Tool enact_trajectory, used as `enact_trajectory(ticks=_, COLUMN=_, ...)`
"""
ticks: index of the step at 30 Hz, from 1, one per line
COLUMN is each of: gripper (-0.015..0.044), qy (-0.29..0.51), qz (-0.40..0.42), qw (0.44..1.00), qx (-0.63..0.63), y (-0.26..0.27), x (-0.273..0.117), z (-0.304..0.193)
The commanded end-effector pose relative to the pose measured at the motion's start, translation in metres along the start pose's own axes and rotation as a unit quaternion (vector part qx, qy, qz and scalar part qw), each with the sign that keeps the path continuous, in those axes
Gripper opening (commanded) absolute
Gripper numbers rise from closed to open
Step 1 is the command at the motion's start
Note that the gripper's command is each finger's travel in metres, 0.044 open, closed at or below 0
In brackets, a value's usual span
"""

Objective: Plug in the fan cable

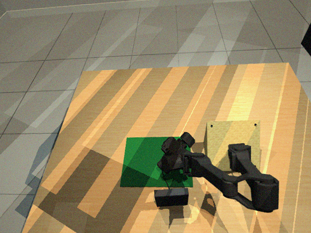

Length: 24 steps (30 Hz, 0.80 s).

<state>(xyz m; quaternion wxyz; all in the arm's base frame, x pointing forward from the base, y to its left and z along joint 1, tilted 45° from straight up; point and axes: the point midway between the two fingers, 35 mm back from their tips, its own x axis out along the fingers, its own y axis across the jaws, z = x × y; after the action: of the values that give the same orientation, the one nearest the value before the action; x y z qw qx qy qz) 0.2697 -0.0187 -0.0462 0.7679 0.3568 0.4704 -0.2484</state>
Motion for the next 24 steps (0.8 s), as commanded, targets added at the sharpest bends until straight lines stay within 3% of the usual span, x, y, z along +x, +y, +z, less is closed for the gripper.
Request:
enact_trajectory(ticks=1, gripper=0.0440, qy=0.002, qz=-0.052, qw=0.999, qx=0.005, y=-0.011, x=0.020, z=0.013)
enact_trajectory(ticks=24, gripper=0.0440, qy=0.163, qz=-0.069, qw=0.984, qx=-0.027, y=-0.022, x=0.018, z=0.032)
